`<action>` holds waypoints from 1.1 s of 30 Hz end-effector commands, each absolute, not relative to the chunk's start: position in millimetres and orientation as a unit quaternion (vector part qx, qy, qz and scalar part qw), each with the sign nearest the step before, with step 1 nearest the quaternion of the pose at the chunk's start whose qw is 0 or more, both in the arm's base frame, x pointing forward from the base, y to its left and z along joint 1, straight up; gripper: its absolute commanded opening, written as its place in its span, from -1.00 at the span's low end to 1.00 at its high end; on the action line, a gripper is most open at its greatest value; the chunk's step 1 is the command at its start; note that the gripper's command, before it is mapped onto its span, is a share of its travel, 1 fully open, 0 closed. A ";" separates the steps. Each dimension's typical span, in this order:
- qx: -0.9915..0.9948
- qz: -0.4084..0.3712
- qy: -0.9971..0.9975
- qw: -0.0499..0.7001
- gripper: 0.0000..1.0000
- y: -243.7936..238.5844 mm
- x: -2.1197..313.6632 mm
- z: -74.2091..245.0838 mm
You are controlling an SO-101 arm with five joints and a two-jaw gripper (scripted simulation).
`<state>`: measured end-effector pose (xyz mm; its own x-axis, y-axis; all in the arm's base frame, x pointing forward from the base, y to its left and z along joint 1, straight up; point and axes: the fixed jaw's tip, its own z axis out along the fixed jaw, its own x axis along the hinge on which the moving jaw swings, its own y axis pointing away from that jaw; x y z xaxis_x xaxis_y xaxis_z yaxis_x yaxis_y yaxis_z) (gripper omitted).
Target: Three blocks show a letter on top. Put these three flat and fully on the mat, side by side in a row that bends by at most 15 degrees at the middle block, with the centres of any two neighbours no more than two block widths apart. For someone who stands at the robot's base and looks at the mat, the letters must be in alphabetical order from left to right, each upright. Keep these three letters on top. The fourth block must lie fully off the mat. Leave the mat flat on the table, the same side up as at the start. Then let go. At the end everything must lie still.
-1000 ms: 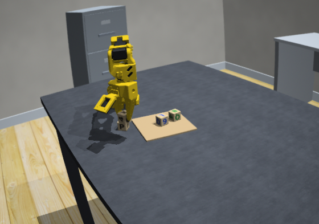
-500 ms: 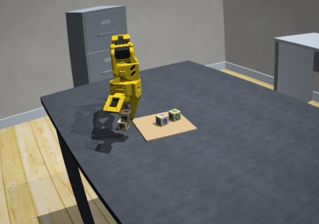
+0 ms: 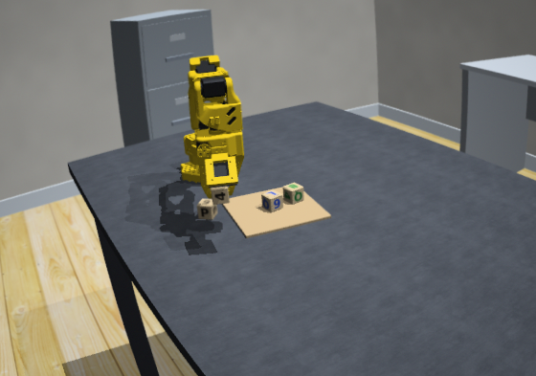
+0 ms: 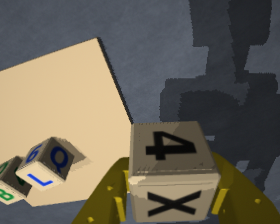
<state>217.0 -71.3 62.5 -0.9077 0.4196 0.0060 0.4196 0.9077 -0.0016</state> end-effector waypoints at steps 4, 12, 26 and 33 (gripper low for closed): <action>-0.066 0.013 -0.996 -0.050 -1.00 -64.5 222.0 81.6; 0.072 0.018 -0.996 -0.048 -1.00 -57.4 218.3 80.7; 0.376 0.029 -0.925 -0.041 -1.00 -43.8 209.5 78.2; 0.466 0.032 -0.884 -0.038 -1.00 -40.1 206.7 77.4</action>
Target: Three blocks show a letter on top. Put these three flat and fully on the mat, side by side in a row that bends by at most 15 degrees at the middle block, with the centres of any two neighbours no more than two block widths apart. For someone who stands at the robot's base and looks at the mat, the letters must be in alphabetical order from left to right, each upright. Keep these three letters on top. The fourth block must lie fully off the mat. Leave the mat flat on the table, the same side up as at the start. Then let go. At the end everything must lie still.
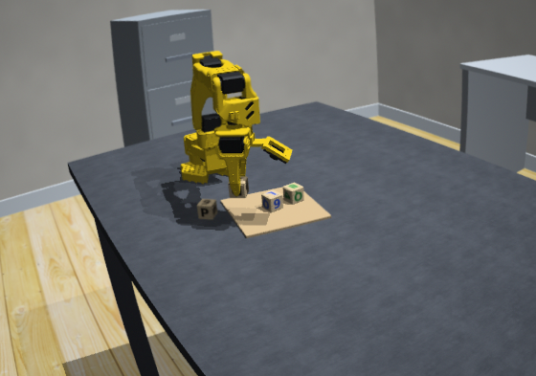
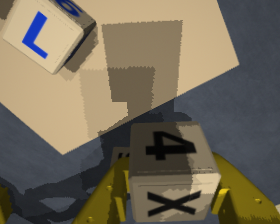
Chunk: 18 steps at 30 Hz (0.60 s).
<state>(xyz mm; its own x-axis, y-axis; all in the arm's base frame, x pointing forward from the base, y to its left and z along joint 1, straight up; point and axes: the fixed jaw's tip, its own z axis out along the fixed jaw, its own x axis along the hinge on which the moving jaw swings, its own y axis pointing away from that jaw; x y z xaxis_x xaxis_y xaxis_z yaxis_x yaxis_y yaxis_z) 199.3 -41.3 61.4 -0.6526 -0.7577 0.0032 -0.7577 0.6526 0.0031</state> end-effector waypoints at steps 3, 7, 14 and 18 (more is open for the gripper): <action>0.513 0.033 -0.857 -0.037 -1.00 -38.2 205.2 76.9; 0.568 0.035 -0.821 -0.035 -1.00 -36.0 203.5 76.3; 0.624 0.036 -0.780 -0.032 -1.00 -33.8 201.8 75.6; 0.659 0.037 -0.751 -0.031 -1.00 -32.4 200.7 75.1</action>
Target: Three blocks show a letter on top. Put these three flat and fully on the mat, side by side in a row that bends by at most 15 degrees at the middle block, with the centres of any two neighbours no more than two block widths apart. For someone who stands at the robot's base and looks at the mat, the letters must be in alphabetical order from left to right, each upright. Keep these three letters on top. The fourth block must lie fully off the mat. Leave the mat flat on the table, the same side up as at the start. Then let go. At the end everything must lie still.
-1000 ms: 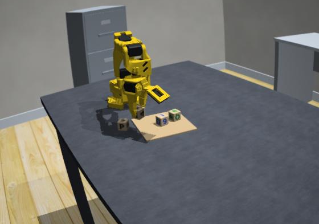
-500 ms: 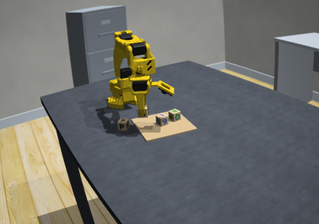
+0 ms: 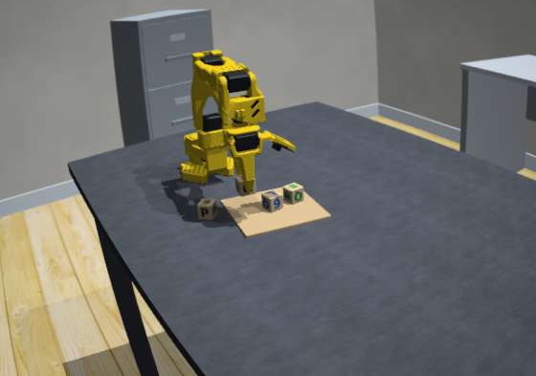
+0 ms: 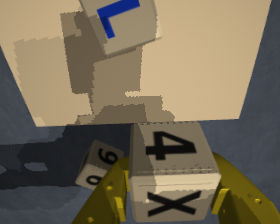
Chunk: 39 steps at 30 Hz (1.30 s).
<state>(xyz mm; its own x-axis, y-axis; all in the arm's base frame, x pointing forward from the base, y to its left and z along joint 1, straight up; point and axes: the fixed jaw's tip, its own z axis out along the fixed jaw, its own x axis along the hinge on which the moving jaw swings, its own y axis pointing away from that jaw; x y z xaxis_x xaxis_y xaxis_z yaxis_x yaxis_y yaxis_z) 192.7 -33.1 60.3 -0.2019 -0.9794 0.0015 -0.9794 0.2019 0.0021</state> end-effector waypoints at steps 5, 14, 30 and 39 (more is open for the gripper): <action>0.690 0.038 -0.722 -0.030 -1.00 -31.0 199.7 74.7; 0.716 0.039 -0.696 -0.028 -1.00 -29.9 198.8 74.3; 0.735 0.038 -0.676 -0.027 -1.00 -27.3 198.4 72.2; 0.735 0.038 -0.676 -0.027 -1.00 -27.3 198.4 72.2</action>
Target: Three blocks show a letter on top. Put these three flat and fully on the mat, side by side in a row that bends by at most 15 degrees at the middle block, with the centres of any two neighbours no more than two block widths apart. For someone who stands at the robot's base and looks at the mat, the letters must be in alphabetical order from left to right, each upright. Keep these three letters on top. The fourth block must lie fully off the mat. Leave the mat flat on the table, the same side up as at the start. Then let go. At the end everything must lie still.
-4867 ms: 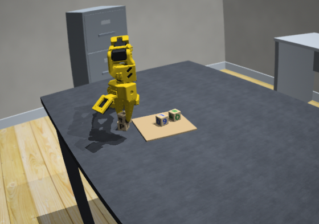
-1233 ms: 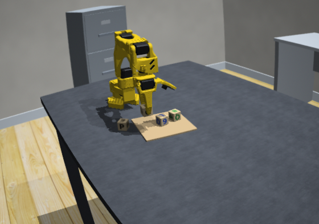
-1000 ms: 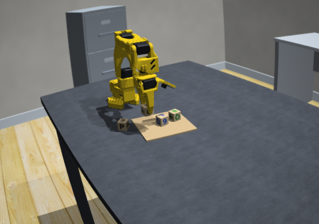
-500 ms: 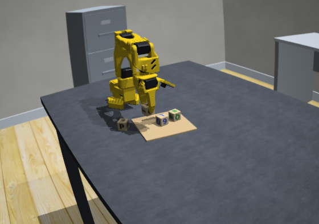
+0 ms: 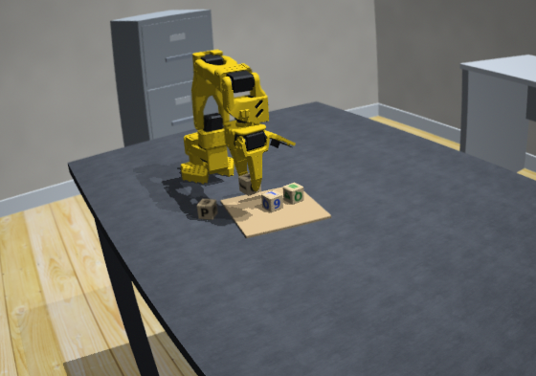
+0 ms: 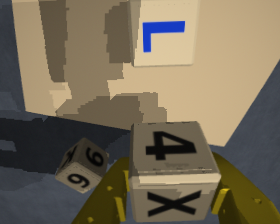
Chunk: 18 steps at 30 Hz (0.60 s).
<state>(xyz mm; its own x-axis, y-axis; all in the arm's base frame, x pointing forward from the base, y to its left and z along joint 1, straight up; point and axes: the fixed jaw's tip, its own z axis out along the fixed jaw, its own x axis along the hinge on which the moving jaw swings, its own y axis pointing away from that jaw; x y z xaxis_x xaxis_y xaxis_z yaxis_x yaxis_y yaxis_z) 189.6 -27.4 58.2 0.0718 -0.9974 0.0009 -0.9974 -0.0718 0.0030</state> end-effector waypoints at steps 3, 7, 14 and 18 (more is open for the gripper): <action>0.735 0.038 -0.676 -0.027 -1.00 -27.3 198.4 72.2; 0.735 0.038 -0.676 -0.027 -1.00 -27.3 198.4 72.2; 0.735 0.038 -0.676 -0.027 -1.00 -27.2 198.7 69.6; 0.735 0.038 -0.676 -0.027 -1.00 -27.1 199.0 67.0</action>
